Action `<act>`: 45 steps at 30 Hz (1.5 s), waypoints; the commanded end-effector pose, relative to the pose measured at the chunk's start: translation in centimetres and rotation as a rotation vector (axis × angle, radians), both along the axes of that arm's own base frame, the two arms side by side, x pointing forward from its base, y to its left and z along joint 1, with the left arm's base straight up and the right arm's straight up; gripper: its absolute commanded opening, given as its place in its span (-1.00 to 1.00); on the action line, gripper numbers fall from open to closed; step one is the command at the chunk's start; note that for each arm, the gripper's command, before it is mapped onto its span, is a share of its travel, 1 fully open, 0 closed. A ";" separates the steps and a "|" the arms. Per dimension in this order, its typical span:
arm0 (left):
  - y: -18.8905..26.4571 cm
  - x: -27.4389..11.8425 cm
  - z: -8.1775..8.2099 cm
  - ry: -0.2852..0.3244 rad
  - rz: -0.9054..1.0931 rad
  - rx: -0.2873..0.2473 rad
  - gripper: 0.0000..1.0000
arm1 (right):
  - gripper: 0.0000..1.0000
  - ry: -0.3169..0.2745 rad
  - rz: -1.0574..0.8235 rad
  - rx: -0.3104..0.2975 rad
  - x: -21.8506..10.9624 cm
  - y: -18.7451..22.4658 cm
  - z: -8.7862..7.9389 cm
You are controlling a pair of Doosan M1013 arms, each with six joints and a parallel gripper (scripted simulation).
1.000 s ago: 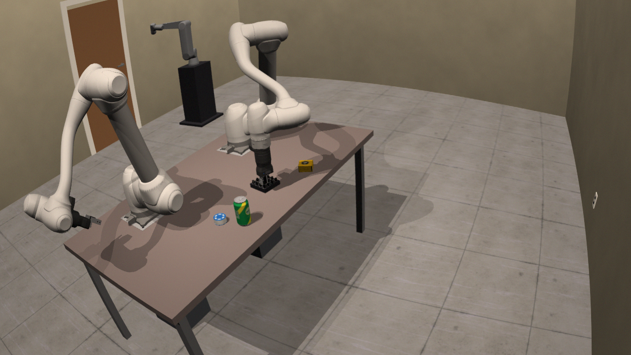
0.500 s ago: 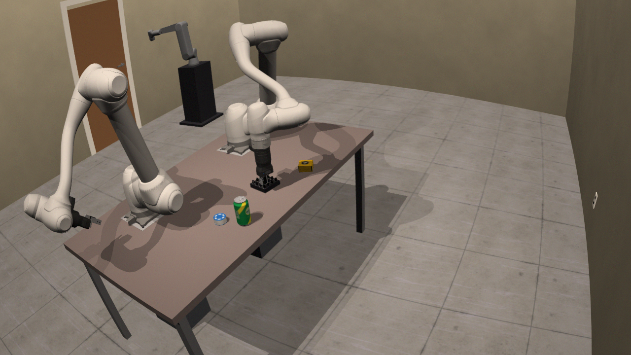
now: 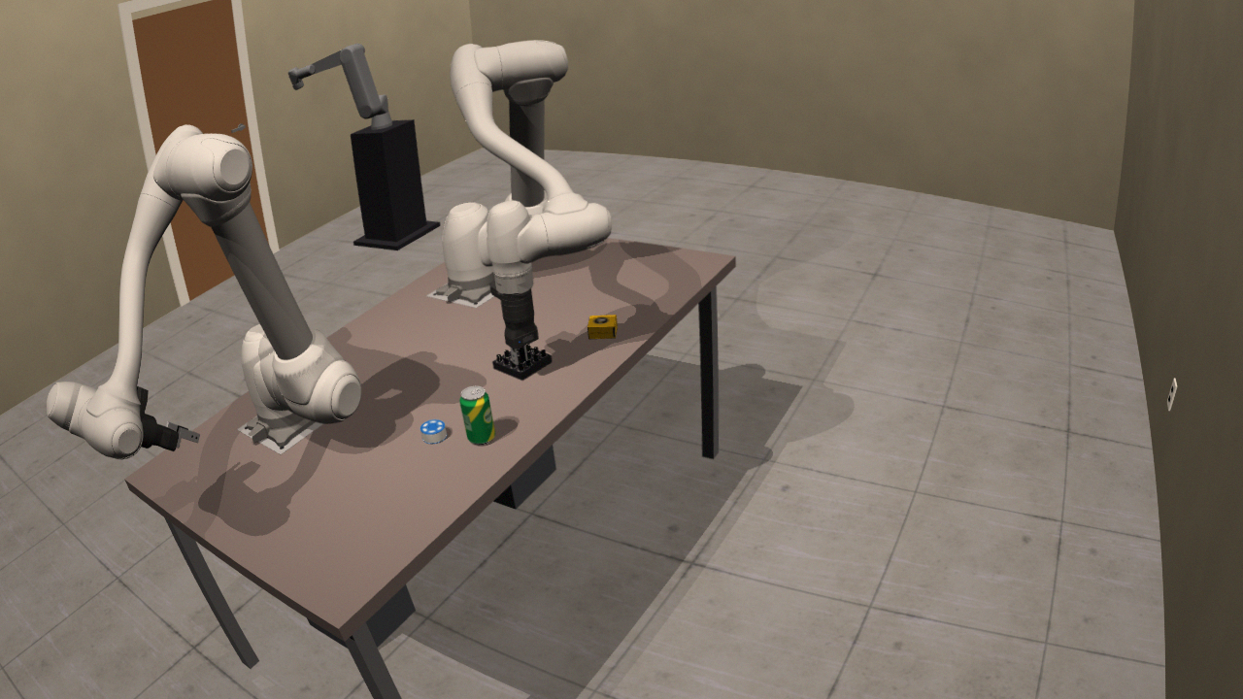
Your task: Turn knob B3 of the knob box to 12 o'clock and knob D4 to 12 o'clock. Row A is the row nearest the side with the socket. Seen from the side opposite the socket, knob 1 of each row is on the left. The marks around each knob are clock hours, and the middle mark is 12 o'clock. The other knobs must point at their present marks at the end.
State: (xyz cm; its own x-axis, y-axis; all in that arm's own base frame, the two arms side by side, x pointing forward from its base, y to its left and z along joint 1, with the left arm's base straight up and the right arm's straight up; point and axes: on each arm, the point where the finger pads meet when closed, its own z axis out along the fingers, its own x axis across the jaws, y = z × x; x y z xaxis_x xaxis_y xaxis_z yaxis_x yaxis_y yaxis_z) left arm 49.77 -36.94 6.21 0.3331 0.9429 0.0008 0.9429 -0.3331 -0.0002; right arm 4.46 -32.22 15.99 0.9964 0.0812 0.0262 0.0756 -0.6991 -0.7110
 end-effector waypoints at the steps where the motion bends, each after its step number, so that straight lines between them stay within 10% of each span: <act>1: 0.1 0.0 -0.1 -0.001 0.000 -0.003 -0.07 | 1.00 -0.012 -0.005 -0.006 0.1 0.1 -0.1; 42: 0.1 0.0 -1.5 -0.001 0.000 -0.003 -0.07 | 1.00 -0.012 -0.005 -0.006 0.1 0.1 -0.1; 43: 0.1 0.0 -1.5 -0.001 0.000 -0.003 -0.40 | 1.00 -0.012 -0.005 -0.006 0.1 0.1 -0.1; 45: 0.1 0.0 -1.5 -0.001 0.000 -0.003 -0.40 | 1.00 -0.012 -0.005 -0.006 0.1 0.1 -0.1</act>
State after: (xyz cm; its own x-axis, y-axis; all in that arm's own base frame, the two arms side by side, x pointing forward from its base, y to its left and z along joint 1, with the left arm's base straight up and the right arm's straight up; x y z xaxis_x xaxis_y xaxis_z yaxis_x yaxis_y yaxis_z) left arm 49.76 -36.93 4.82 0.3332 0.9429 0.0007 0.9429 -0.3332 0.0000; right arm 4.46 -32.22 15.99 0.9964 0.0812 0.0262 0.0756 -0.6991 -0.7110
